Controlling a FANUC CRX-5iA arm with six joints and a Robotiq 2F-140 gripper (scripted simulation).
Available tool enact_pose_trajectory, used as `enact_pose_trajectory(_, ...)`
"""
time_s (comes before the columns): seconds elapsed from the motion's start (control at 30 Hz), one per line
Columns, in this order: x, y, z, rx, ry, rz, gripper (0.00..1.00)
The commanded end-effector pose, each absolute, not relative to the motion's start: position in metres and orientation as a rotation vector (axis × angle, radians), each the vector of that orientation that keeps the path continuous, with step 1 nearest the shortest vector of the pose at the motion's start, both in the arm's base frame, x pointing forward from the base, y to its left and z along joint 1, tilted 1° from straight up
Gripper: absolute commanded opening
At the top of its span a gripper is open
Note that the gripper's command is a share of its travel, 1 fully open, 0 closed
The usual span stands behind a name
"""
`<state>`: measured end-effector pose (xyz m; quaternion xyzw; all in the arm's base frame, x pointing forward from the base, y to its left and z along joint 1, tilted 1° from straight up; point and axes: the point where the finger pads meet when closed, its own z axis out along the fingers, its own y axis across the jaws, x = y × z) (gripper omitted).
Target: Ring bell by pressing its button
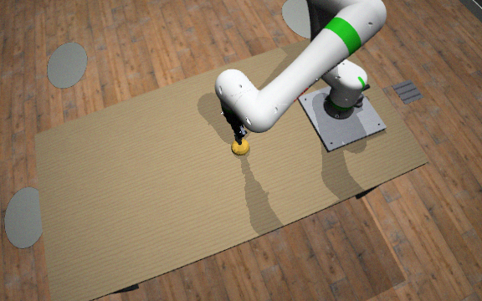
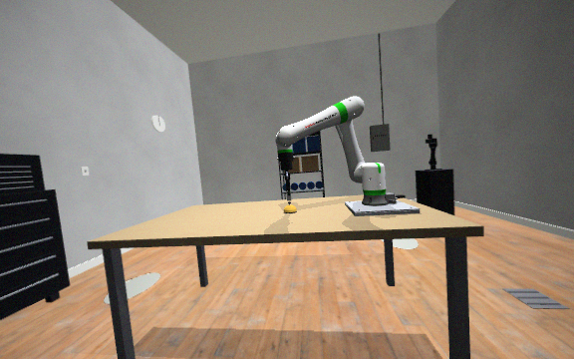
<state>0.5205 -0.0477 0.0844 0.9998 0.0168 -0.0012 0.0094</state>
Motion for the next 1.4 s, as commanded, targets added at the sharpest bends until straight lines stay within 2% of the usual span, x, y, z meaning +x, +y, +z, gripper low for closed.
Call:
enact_pose_trajectory(0.0, 0.5206, -0.0478, 0.0819, 3.122, 0.053, -0.003, 0.0)
enact_pose_trajectory(1.37, 0.5206, -0.0479, 0.0763, 3.122, 0.053, -0.003, 0.0)
